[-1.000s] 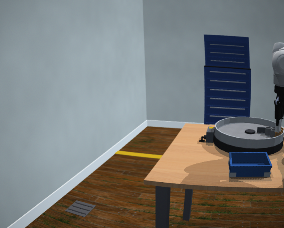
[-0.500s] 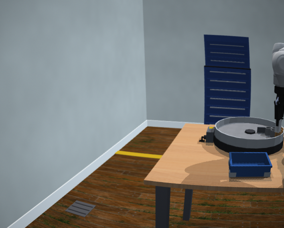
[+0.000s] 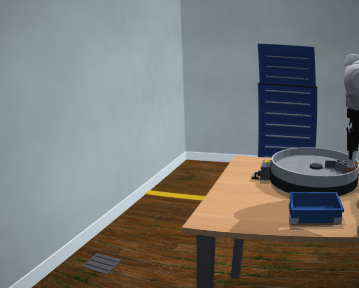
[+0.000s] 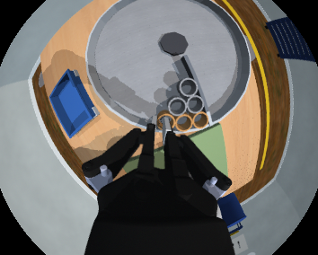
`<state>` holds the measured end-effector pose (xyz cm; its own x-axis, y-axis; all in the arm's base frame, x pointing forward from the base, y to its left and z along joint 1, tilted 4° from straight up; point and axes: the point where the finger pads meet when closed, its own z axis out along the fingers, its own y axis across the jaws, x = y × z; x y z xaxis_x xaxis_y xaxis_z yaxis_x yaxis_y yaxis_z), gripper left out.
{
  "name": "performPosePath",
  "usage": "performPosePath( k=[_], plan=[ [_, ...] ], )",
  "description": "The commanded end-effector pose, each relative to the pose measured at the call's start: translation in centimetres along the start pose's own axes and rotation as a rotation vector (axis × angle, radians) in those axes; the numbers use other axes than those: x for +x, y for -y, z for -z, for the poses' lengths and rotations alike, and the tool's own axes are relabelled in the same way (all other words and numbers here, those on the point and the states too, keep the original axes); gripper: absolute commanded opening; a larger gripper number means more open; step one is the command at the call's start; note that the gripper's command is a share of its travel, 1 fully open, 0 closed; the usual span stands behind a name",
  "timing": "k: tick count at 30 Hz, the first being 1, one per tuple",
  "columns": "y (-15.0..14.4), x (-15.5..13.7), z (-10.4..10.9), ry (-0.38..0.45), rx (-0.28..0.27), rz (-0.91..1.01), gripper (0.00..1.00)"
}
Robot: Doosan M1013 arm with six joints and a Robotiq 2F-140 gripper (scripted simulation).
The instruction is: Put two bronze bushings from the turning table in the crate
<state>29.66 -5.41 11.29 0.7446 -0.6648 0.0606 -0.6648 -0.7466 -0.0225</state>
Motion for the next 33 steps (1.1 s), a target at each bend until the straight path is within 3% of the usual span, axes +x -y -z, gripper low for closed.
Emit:
performPosePath(
  k=[1,15,33],
  plan=[
    [0.2,-0.2,-0.3,0.002,0.003,0.003,0.10],
    [0.2,-0.2,-1.9,0.002,0.003,0.003,0.10],
    [0.2,-0.2,-1.9,0.002,0.003,0.003,0.10]
  ],
)
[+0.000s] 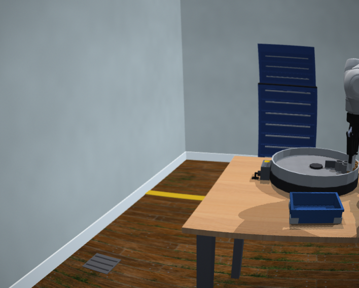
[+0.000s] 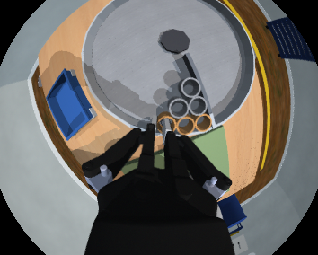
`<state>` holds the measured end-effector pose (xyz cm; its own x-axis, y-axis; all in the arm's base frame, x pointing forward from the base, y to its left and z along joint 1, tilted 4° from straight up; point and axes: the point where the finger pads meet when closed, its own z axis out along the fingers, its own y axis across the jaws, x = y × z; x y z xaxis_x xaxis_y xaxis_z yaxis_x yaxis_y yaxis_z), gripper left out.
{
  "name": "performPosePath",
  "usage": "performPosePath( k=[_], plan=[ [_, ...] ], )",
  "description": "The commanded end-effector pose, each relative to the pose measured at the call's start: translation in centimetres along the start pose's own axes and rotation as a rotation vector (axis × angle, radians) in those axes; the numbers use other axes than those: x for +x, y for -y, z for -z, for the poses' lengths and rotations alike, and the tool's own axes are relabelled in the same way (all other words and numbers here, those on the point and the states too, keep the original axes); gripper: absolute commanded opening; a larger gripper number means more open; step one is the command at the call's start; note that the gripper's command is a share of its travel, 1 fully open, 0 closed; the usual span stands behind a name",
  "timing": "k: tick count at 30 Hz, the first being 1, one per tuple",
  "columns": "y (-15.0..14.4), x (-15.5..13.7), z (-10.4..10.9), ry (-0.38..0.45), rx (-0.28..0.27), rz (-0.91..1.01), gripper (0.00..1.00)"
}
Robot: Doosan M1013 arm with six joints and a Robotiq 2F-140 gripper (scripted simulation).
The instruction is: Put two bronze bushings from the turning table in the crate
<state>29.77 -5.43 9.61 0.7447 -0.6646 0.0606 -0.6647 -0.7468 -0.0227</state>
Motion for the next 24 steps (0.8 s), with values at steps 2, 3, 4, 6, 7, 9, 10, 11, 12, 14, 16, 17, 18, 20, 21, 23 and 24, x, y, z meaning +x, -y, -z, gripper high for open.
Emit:
performPosePath(
  k=[2,3,4,6,7,9,10,11,12,14,16,17,18,20,21,23,24],
  plan=[
    [0.15,-0.23,-0.26,0.002,0.002,0.003,0.10],
    [0.15,-0.23,-0.26,0.002,0.002,0.003,0.10],
    [0.15,-0.23,-0.26,0.002,0.002,0.003,0.10],
    [0.15,-0.23,-0.26,0.002,0.002,0.003,0.10],
    [0.15,-0.23,-0.26,0.002,0.002,0.003,0.10],
    [0.15,-0.23,-0.26,0.002,0.002,0.003,0.10],
    [0.15,-0.23,-0.26,0.002,0.002,0.003,0.10],
    [0.15,-0.23,-0.26,0.002,0.002,0.003,0.10],
    [0.15,-0.23,-0.26,0.002,0.002,0.003,0.10],
    [0.15,-0.23,-0.26,0.002,0.002,0.003,0.10],
    [0.15,-0.23,-0.26,0.002,0.002,0.003,0.10],
    [0.15,-0.23,-0.26,0.002,0.002,0.003,0.10],
    [0.15,-0.23,-0.26,0.002,0.002,0.003,0.10],
    [0.15,-0.23,-0.26,0.002,0.002,0.003,0.00],
    [0.15,-0.23,-0.26,0.002,0.002,0.003,0.00],
    [0.15,-0.23,-0.26,0.002,0.002,0.003,0.00],
    [0.15,-0.23,-0.26,0.002,0.002,0.003,0.00]
  ],
)
